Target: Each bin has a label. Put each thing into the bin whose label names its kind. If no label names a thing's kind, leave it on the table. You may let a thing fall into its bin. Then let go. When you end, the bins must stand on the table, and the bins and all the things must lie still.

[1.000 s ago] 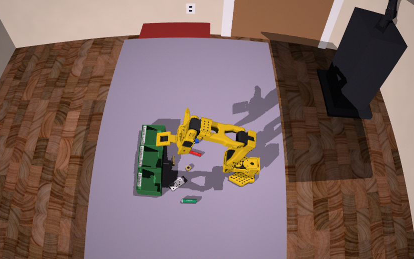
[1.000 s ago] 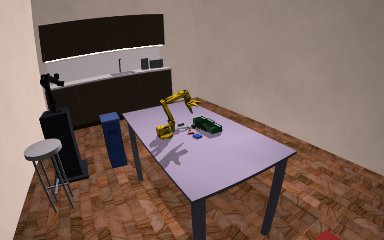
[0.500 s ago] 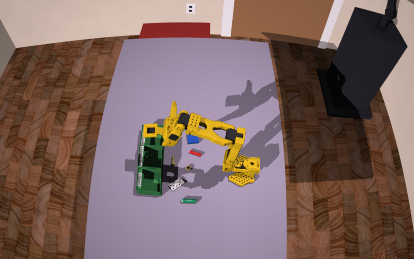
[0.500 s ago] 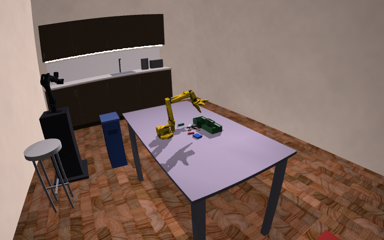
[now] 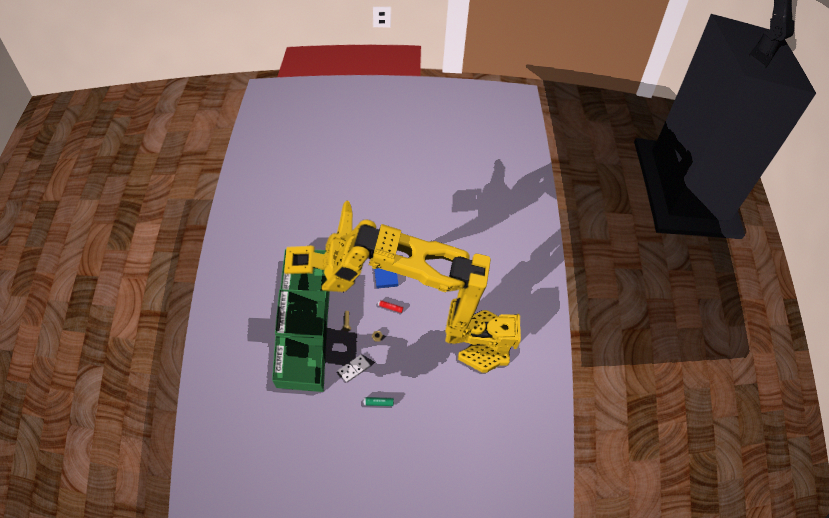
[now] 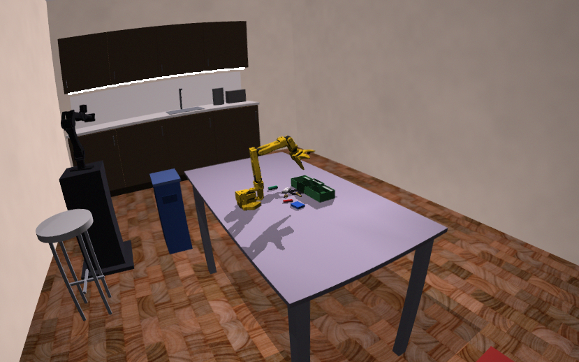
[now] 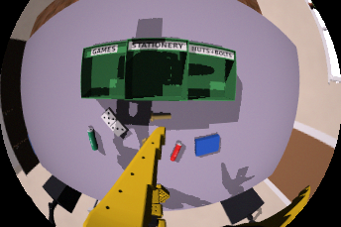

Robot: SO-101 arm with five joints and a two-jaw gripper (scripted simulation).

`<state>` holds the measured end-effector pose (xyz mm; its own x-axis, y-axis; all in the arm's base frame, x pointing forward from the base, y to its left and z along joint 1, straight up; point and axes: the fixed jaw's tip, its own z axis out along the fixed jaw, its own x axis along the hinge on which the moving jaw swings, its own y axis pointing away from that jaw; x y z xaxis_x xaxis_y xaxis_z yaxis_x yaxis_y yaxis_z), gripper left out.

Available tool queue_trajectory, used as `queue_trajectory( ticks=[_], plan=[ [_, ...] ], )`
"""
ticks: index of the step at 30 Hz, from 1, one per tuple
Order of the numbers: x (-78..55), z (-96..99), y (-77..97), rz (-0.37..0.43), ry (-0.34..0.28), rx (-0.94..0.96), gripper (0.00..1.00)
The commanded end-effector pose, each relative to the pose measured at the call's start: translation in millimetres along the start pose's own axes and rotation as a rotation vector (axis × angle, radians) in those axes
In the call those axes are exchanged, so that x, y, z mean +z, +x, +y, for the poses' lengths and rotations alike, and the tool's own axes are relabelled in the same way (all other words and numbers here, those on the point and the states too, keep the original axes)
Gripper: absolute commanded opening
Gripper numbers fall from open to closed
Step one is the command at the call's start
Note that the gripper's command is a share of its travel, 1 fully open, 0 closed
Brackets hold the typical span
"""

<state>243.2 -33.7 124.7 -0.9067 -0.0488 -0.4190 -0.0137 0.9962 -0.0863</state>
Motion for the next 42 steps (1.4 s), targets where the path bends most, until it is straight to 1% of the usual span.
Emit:
queue_trajectory(
  ticks=[1, 6, 7, 27, 32, 38, 40, 42],
  plan=[
    [-6.0, -4.4, -8.1, -0.050, 0.015, 0.003, 1.00],
    [-6.0, -4.4, -8.1, -0.050, 0.015, 0.003, 1.00],
    [-7.0, -10.8, -10.5, -0.071, 0.030, 0.009, 1.00],
    [-6.4, -11.8, -11.8, -0.075, 0.033, 0.008, 1.00],
    [-2.2, -19.9, -21.6, -0.109, 0.052, 0.002, 1.00],
    [7.7, -40.4, -42.6, -0.184, 0.103, -0.015, 1.00],
    [7.7, -40.4, -42.6, -0.184, 0.103, -0.015, 1.00],
    [11.4, -48.3, -49.5, -0.211, 0.124, -0.021, 1.00]
  ],
)
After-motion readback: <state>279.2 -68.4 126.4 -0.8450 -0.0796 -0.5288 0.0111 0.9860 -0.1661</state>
